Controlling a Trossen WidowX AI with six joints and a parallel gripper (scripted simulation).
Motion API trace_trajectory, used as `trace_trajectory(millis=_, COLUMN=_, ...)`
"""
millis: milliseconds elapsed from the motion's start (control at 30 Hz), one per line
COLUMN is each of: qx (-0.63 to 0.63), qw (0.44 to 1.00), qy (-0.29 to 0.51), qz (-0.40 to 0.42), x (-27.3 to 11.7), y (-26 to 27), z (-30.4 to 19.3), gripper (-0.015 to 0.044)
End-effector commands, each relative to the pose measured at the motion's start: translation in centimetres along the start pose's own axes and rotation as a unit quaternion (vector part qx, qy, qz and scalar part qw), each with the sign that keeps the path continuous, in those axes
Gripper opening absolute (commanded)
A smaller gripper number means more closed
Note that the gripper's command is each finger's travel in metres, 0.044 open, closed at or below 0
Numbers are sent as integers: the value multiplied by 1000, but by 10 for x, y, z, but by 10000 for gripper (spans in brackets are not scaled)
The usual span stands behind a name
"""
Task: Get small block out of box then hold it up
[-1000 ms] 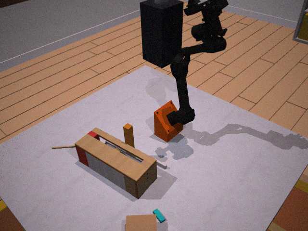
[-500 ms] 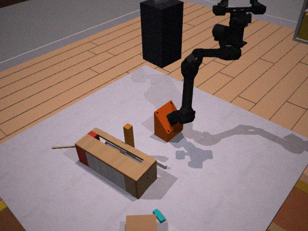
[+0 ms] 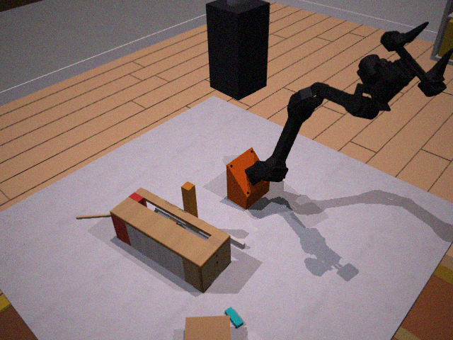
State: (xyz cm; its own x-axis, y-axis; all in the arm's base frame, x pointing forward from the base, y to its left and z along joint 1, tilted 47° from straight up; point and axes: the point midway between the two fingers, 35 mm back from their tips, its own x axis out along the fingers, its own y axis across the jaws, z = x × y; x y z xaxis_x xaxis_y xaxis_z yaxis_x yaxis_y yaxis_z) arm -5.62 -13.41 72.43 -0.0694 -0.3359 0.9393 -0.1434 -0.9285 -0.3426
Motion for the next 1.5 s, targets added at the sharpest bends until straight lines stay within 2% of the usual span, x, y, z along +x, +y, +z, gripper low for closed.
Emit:
trace_trajectory(millis=0, qx=-129, qw=988, qy=5, qz=-82, x=-6, y=-65, z=12, gripper=400)
trace_trajectory(millis=133, qx=-256, qw=952, qy=18, qz=-164, x=-20, y=-126, z=33, gripper=400)
trace_trajectory(millis=300, qx=-396, qw=880, qy=46, qz=-259, x=-46, y=-192, z=70, gripper=400)
trace_trajectory(millis=633, qx=-609, qw=653, qy=134, qz=-430, x=-126, y=-287, z=176, gripper=400)
trace_trajectory(millis=867, qx=-683, qw=543, qy=164, qz=-460, x=-150, y=-282, z=222, gripper=400)
trace_trajectory(millis=1200, qx=-696, qw=460, qy=122, qz=-538, x=-204, y=-270, z=311, gripper=400)
trace_trajectory(millis=1467, qx=-709, qw=367, qy=153, qz=-582, x=-238, y=-265, z=352, gripper=400)
